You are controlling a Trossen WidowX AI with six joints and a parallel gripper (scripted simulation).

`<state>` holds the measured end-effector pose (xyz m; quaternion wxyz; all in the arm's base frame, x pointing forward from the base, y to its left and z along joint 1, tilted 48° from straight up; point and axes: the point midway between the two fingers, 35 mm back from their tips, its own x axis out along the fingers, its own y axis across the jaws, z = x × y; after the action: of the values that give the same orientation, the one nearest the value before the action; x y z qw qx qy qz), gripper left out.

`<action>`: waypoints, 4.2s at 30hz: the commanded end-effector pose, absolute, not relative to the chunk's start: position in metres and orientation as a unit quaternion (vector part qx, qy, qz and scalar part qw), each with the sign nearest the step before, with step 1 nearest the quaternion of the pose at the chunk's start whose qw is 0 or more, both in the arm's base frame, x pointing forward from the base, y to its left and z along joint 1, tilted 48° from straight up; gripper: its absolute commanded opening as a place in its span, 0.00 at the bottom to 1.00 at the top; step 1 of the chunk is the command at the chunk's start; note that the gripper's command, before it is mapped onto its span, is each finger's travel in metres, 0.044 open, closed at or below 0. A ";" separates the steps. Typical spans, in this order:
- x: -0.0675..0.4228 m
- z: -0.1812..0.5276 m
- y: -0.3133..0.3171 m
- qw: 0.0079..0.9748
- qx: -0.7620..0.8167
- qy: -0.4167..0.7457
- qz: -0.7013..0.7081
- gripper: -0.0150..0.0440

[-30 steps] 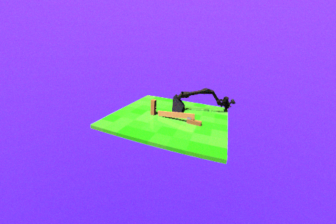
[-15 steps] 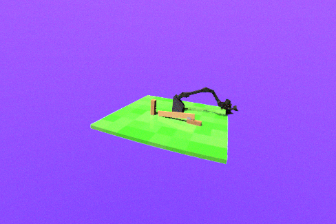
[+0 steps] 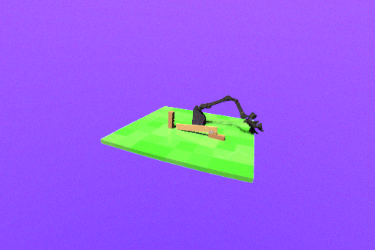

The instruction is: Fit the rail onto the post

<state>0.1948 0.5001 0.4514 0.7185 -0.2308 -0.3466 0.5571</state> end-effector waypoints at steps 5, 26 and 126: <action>0.286 0.411 0.451 0.776 -0.248 -0.237 0.529 1.00; 0.443 0.292 0.264 0.870 -0.269 0.025 0.413 1.00; 0.304 -0.106 -0.002 0.724 -0.187 0.316 0.585 0.73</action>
<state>0.3049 -0.0039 -0.1055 0.7229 -0.1907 0.3160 0.5841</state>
